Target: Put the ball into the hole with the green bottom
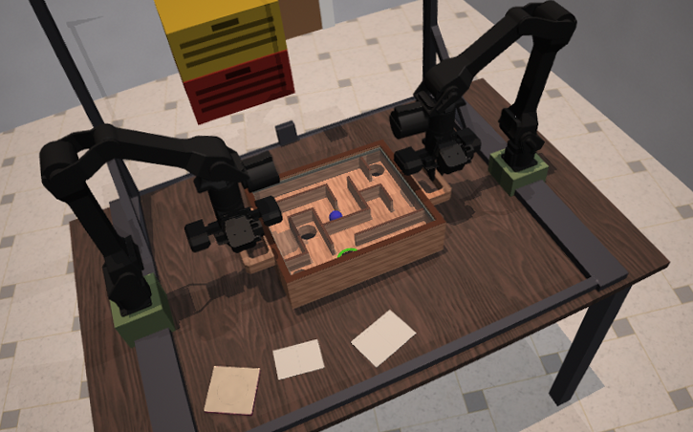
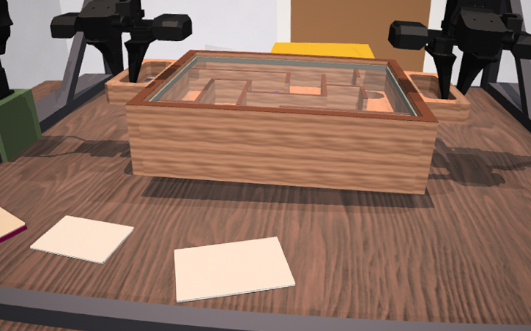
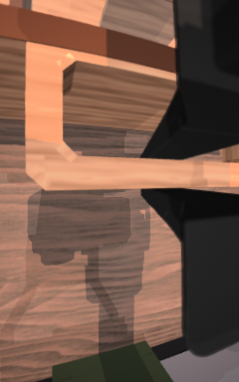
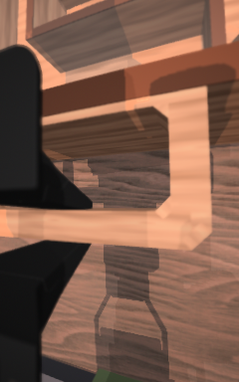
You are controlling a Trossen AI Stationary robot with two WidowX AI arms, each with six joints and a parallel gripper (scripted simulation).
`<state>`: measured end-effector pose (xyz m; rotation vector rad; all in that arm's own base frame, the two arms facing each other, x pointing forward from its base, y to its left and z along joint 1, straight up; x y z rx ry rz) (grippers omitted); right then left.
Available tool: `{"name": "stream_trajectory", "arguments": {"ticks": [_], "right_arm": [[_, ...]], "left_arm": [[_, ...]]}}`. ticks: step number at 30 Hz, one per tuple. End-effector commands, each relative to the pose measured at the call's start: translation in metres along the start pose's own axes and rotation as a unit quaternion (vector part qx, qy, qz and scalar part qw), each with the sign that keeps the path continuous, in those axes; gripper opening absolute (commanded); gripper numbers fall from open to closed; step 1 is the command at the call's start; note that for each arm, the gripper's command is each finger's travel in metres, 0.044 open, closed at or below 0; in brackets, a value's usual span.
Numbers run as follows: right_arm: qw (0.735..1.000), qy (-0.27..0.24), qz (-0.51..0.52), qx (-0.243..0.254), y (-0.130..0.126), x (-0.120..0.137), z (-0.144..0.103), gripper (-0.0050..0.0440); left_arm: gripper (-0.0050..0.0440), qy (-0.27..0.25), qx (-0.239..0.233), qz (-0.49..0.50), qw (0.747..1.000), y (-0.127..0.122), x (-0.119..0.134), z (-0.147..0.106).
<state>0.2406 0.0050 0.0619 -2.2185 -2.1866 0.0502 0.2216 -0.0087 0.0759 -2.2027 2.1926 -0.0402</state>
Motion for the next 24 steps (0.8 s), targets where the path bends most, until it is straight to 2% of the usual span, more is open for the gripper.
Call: {"name": "stream_trajectory", "arguments": {"ticks": [1,5,13,14,16,19,20,24], "right_arm": [[1.000,0.001,0.001,-0.023,0.002,0.001,-0.010,-0.0050],[0.999,0.005,0.000,-0.040,-0.005,0.000,0.004,-0.0050],[0.997,0.010,-0.001,-0.071,-0.006,-0.001,0.016,-0.0050],[0.998,0.008,0.000,-0.055,0.003,-0.001,0.000,-0.0050],[0.999,0.008,0.000,-0.043,0.005,-0.001,-0.004,-0.0050],[0.999,0.007,0.000,-0.049,0.002,0.000,0.001,-0.0050],[0.999,0.007,0.000,-0.035,0.005,0.000,-0.006,-0.0050],[1.000,0.000,0.001,-0.020,0.007,0.000,-0.012,-0.0050]], "left_arm": [[-0.0050,0.002,0.007,0.000,1.000,-0.007,0.001,-0.008],[-0.0050,0.006,-0.011,0.001,1.000,-0.014,0.000,-0.021],[-0.0050,0.011,-0.042,0.001,0.999,-0.018,-0.001,-0.032],[-0.0050,0.009,-0.019,0.001,1.000,-0.006,-0.001,-0.020],[-0.0050,0.008,-0.013,0.000,1.000,-0.002,0.001,-0.014],[-0.0050,0.007,-0.014,0.001,1.000,-0.007,0.001,-0.020],[-0.0050,0.003,-0.005,-0.001,1.000,-0.002,0.000,-0.012],[-0.0050,-0.001,0.012,-0.001,1.000,-0.001,0.000,-0.006]]}}
Point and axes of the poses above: on each arm, the point midway between the two fingers, 35 mm back from their tips, its own z axis out along the fingers, its own y axis across the jaws, x = y × z, the point moved 1 cm from there along -z, back along the fingers, and after that the axes turned 1 degree about z, right-handed, at the moved point
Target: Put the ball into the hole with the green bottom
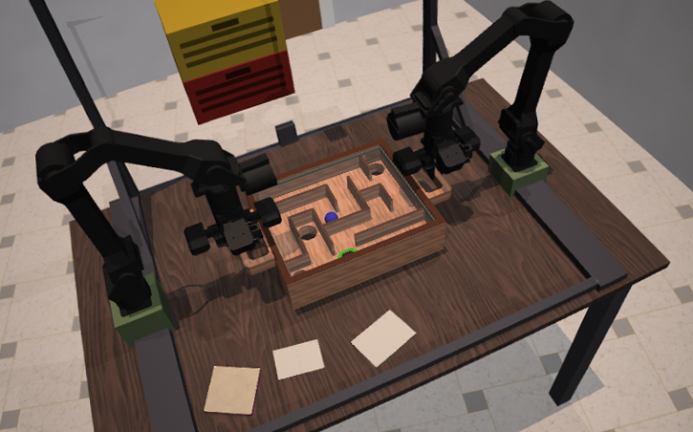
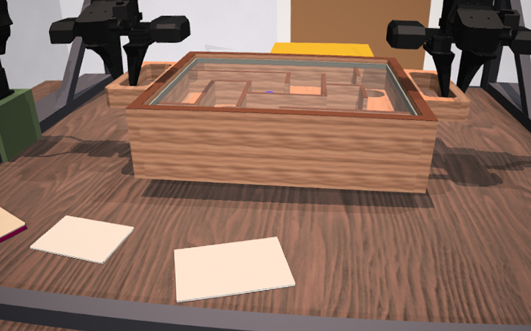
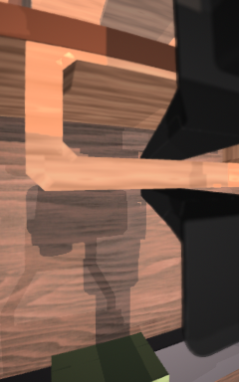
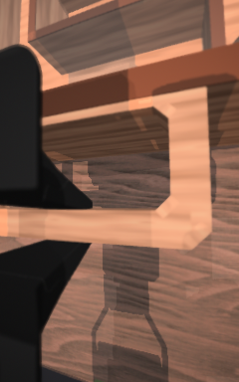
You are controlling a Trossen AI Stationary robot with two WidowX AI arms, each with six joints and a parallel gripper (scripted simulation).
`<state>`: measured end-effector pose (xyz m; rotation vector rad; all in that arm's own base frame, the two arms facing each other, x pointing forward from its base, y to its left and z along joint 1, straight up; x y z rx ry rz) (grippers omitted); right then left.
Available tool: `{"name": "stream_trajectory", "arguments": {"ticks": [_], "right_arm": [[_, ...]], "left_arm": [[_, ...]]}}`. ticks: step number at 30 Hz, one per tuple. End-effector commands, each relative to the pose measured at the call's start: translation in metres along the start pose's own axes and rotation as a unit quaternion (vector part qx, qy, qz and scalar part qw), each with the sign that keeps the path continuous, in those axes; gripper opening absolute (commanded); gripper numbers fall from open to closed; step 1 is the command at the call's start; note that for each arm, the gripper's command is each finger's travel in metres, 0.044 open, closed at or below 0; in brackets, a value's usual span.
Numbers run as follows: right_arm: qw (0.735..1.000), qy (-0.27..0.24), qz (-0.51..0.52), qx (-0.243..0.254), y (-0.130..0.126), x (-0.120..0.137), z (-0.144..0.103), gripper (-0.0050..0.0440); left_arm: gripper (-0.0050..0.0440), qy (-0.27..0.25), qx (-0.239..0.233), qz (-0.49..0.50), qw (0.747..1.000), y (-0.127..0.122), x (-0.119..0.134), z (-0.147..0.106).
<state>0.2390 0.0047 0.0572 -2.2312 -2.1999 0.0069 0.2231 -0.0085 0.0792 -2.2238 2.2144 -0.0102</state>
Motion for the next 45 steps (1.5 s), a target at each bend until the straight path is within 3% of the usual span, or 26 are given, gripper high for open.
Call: {"name": "stream_trajectory", "arguments": {"ticks": [1,5,7,8,12,23,24,29,39,41,42,45], "right_arm": [[1.000,-0.003,0.001,-0.001,0.009,0.001,-0.018,-0.0050],[1.000,-0.004,0.001,0.016,0.011,0.001,-0.025,-0.0050],[1.000,-0.005,0.001,0.002,0.007,0.001,-0.021,-0.0050],[1.000,-0.006,0.001,-0.005,0.000,0.001,-0.011,-0.0050],[1.000,-0.003,0.001,-0.007,0.004,0.001,-0.015,-0.0050],[0.998,0.006,0.000,-0.055,-0.005,-0.001,0.011,-0.0050],[0.999,0.005,0.000,-0.039,0.004,0.000,-0.004,-0.0050],[0.999,0.004,0.000,-0.032,0.003,0.000,-0.003,-0.0050],[1.000,-0.004,0.001,0.016,0.011,0.001,-0.025,-0.0050],[1.000,-0.005,0.001,0.002,0.007,0.001,-0.021,-0.0050],[1.000,-0.005,0.001,-0.005,0.000,0.001,-0.011,-0.0050],[1.000,-0.003,0.001,-0.007,0.004,0.001,-0.015,-0.0050]], "left_arm": [[-0.0050,-0.004,0.033,-0.001,0.999,0.001,0.000,-0.001],[-0.0050,-0.005,0.047,-0.001,0.999,0.004,0.000,0.007],[-0.0050,-0.006,0.047,-0.001,0.999,-0.004,0.001,-0.005],[-0.0050,-0.007,0.026,-0.001,1.000,-0.008,0.001,-0.009],[-0.0050,-0.002,0.025,-0.001,1.000,-0.005,0.001,-0.005],[-0.0050,0.007,-0.024,0.001,1.000,-0.015,-0.001,-0.029],[-0.0050,0.005,-0.002,0.001,1.000,-0.004,-0.001,-0.016],[-0.0050,0.003,0.003,0.000,1.000,-0.005,0.001,-0.017],[-0.0050,-0.004,0.047,-0.001,0.999,0.004,0.000,0.007],[-0.0050,-0.006,0.047,-0.001,0.999,-0.005,0.001,-0.005],[-0.0050,-0.006,0.026,-0.001,1.000,-0.008,0.001,-0.009],[-0.0050,-0.002,0.025,-0.001,1.000,-0.005,0.001,-0.005]]}}
Point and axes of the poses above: on each arm, the point midway between the two fingers, 35 mm back from their tips, its own z axis out along the fingers, its own y axis across the jaws, x = y × z, the point moved 1 cm from there along -z, back along the fingers, and after that the axes turned 1 degree about z, right-handed, at the moved point
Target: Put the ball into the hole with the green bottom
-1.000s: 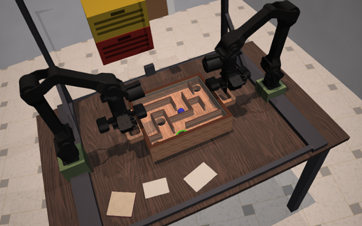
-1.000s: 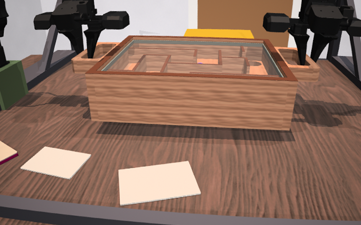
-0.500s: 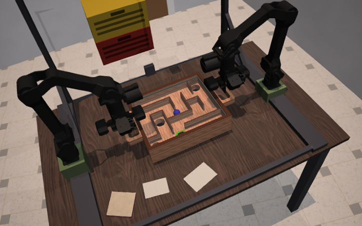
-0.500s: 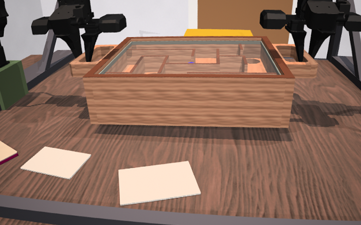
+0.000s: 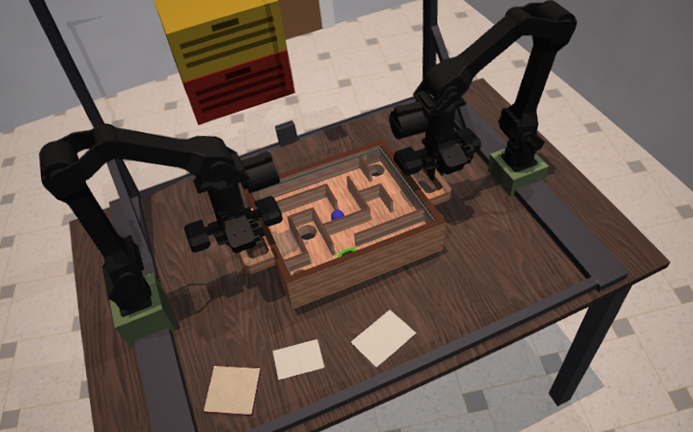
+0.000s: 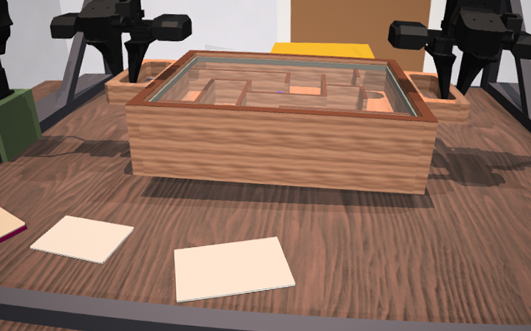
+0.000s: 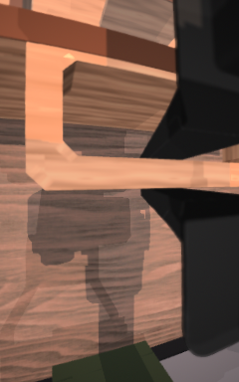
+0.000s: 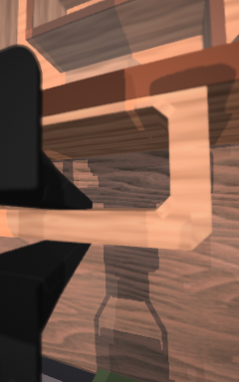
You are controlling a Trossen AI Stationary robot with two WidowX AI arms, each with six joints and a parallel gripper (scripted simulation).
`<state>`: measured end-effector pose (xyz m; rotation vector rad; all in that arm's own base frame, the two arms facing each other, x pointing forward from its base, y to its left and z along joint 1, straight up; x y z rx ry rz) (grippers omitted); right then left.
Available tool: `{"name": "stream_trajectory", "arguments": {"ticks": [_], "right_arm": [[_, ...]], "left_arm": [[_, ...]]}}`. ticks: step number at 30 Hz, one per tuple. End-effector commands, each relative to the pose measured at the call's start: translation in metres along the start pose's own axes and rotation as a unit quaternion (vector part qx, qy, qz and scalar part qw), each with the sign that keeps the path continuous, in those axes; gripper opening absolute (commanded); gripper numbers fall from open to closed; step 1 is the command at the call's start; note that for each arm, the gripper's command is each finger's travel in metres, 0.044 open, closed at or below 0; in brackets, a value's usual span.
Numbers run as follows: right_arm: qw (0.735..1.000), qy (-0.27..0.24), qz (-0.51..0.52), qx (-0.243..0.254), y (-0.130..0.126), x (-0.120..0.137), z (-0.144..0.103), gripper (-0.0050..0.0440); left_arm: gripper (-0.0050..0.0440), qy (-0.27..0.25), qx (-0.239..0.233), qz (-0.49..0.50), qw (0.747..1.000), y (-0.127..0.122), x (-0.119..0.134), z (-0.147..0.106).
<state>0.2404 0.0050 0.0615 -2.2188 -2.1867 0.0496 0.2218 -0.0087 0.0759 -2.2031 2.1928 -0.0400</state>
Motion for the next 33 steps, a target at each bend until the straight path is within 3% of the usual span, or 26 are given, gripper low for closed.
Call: {"name": "stream_trajectory", "arguments": {"ticks": [1,12,13,18,28,30,31,33], "right_arm": [[1.000,0.001,0.001,-0.023,0.002,0.001,-0.010,-0.0050],[0.997,0.009,-0.001,-0.071,-0.006,-0.001,0.016,-0.0050],[0.998,0.008,0.000,-0.054,0.003,-0.001,0.000,-0.0050],[0.999,0.007,0.000,-0.048,0.002,0.000,0.001,-0.0050],[1.000,0.000,0.001,0.000,0.009,0.000,-0.021,-0.0050],[1.000,-0.002,0.001,-0.013,0.005,0.001,-0.017,-0.0050],[1.000,-0.002,0.001,-0.021,-0.001,0.000,-0.006,-0.0050],[1.000,0.001,0.001,-0.023,0.002,0.001,-0.010,-0.0050]], "left_arm": [[-0.0050,0.002,0.008,-0.001,1.000,-0.007,0.001,-0.008],[-0.0050,0.011,-0.041,0.001,0.999,-0.017,-0.001,-0.032],[-0.0050,0.009,-0.019,0.000,1.000,-0.006,-0.001,-0.020],[-0.0050,0.006,-0.014,0.000,1.000,-0.007,0.001,-0.020],[-0.0050,-0.001,0.029,-0.001,1.000,0.003,0.000,0.004],[-0.0050,-0.002,0.030,-0.001,1.000,-0.006,0.001,-0.008],[-0.0050,-0.003,0.009,-0.001,1.000,-0.009,0.001,-0.012],[-0.0050,0.002,0.008,0.000,1.000,-0.007,0.001,-0.008]]}}
Point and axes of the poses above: on each arm, the point midway between the two fingers, 35 mm back from their tips, its own z axis out along the fingers, its own y axis across the jaws, x = y × z, the point moved 1 cm from there along -z, back along the fingers, and after that the axes turned 1 degree about z, right-handed, at the moved point
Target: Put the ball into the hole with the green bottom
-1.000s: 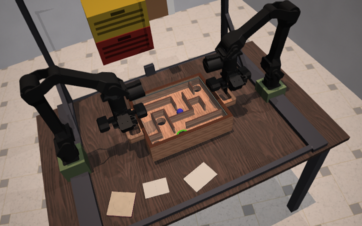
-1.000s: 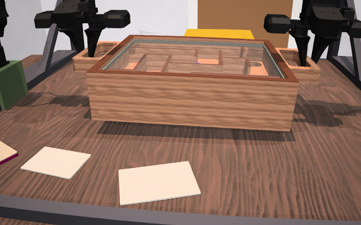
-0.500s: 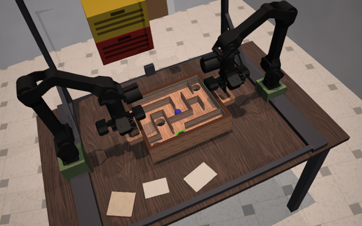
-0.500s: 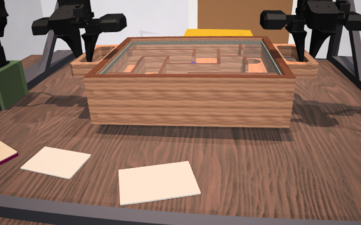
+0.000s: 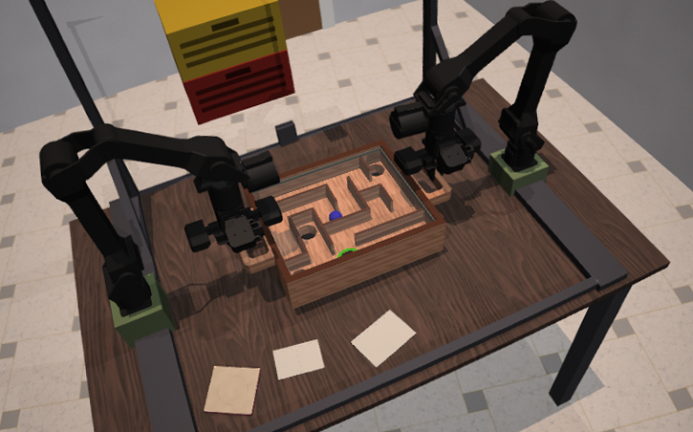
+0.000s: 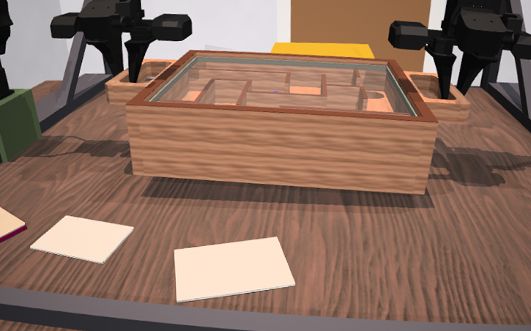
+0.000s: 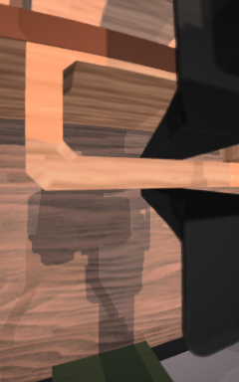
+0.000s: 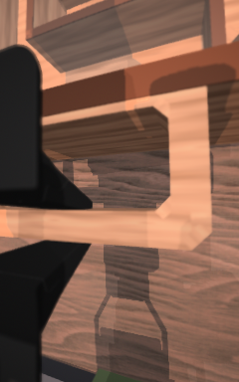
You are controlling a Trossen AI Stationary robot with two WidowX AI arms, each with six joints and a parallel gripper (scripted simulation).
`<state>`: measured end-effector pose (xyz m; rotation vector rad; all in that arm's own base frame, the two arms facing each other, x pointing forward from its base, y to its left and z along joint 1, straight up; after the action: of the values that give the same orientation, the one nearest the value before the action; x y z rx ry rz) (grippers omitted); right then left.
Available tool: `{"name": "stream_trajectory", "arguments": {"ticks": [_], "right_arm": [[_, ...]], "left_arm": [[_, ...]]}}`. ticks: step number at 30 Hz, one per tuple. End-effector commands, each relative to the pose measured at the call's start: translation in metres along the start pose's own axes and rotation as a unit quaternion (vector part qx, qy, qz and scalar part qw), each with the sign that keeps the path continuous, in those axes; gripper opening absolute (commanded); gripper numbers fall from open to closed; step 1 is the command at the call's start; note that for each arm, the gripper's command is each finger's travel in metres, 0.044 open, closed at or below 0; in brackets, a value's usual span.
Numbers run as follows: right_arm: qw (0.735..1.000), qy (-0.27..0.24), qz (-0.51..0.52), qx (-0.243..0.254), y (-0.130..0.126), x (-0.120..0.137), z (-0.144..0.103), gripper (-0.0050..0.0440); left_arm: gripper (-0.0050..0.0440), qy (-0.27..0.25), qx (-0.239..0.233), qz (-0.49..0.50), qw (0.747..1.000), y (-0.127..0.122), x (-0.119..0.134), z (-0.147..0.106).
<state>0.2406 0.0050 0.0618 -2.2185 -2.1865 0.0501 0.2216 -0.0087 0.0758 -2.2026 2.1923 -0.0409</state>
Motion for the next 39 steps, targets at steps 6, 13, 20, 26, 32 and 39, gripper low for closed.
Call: {"name": "stream_trajectory", "arguments": {"ticks": [6,13,20,26,32,39], "right_arm": [[0.999,0.006,-0.001,-0.045,-0.005,-0.001,0.004,-0.0050],[0.997,0.009,-0.001,-0.071,-0.006,-0.001,0.016,-0.0050],[0.999,0.007,0.000,-0.035,0.005,0.000,-0.006,-0.0050],[1.000,0.001,0.001,-0.014,0.007,0.000,-0.016,-0.0050],[1.000,-0.002,0.001,-0.021,-0.002,0.000,-0.006,-0.0050],[0.999,0.005,0.000,-0.040,-0.005,0.000,0.004,-0.0050]], "left_arm": [[-0.0050,0.006,-0.015,0.001,1.000,-0.014,0.000,-0.022],[-0.0050,0.011,-0.042,0.001,0.999,-0.018,-0.001,-0.032],[-0.0050,0.003,-0.005,-0.001,1.000,-0.002,0.000,-0.012],[-0.0050,0.000,0.017,-0.001,1.000,0.001,0.000,-0.002],[-0.0050,-0.003,0.009,-0.001,1.000,-0.010,0.001,-0.012],[-0.0050,0.006,-0.011,0.001,1.000,-0.014,0.000,-0.021]]}}
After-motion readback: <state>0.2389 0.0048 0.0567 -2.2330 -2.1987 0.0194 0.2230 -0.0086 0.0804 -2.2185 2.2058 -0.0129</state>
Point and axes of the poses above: on each arm, the point midway between the two fingers, 35 mm back from their tips, its own z axis out along the fingers, its own y axis across the jaws, x = y × z, the point moved 1 cm from there along -z, back along the fingers, and after that the axes turned 1 degree about z, right-handed, at the moved point
